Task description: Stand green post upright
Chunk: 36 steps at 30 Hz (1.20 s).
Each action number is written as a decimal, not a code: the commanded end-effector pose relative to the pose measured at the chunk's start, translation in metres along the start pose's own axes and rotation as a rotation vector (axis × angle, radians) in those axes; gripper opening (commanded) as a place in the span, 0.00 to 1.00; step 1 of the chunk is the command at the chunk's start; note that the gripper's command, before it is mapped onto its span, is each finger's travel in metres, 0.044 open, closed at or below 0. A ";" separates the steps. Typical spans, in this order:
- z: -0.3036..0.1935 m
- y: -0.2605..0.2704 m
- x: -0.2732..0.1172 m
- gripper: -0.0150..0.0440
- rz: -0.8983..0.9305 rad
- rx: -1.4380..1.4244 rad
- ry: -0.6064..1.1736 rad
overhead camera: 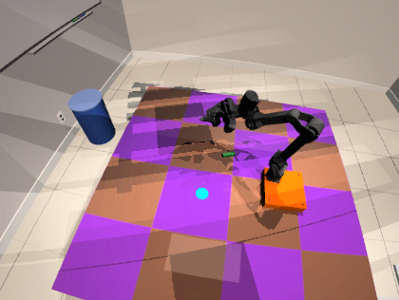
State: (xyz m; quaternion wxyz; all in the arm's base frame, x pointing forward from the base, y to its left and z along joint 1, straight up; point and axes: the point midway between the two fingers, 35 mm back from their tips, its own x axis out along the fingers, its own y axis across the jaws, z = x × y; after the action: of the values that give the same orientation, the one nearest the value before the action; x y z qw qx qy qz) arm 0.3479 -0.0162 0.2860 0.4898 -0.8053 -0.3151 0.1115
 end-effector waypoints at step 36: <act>0.076 0.129 -0.119 0.65 1.566 1.622 1.161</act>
State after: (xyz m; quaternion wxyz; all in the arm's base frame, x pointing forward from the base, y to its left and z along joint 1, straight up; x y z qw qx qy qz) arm 0.3539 -0.0674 0.1358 0.8349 -0.3199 0.3799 0.2374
